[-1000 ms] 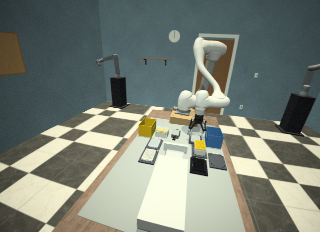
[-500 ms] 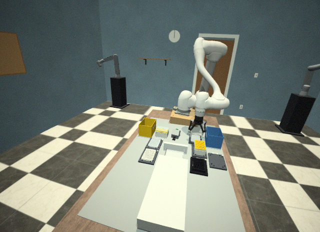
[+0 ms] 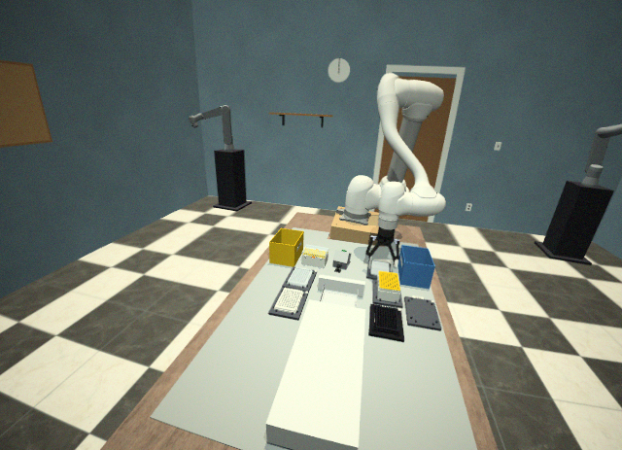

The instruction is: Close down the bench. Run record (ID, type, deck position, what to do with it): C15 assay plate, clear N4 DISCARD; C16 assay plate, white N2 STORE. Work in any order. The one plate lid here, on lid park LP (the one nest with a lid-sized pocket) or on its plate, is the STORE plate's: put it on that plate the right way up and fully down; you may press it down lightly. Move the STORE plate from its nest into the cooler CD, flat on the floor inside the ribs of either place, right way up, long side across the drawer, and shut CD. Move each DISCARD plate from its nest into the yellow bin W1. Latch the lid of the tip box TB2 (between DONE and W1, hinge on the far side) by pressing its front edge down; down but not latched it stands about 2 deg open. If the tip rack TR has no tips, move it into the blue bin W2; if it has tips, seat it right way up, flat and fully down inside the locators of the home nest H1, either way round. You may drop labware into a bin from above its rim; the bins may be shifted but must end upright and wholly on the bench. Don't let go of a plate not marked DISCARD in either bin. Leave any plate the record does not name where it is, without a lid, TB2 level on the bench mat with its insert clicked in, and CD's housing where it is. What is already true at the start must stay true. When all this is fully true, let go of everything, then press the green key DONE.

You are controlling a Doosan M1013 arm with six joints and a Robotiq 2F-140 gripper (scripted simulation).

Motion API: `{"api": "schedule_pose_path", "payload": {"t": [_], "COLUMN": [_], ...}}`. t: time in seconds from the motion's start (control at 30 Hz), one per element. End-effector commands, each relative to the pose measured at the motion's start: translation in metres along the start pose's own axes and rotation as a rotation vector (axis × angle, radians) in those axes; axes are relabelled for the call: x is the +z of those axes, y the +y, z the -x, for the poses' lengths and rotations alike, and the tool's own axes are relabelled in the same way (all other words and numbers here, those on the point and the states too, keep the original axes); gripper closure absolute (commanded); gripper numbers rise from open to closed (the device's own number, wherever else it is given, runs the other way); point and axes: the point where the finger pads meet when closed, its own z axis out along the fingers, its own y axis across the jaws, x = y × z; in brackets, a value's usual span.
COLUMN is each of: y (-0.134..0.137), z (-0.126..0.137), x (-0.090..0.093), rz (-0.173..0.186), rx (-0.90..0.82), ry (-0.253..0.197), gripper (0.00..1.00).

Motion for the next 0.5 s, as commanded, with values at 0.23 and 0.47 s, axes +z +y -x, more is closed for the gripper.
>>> {"api": "schedule_pose_path", "payload": {"t": [0.23,0.47], "y": [-0.0001,-0.0001], "z": [0.0000,0.0000], "x": [0.0003,0.0003], "rz": [0.000,0.000], "rx": [0.000,0.000], "ry": [0.000,0.000], "gripper": [0.35,0.38]}}
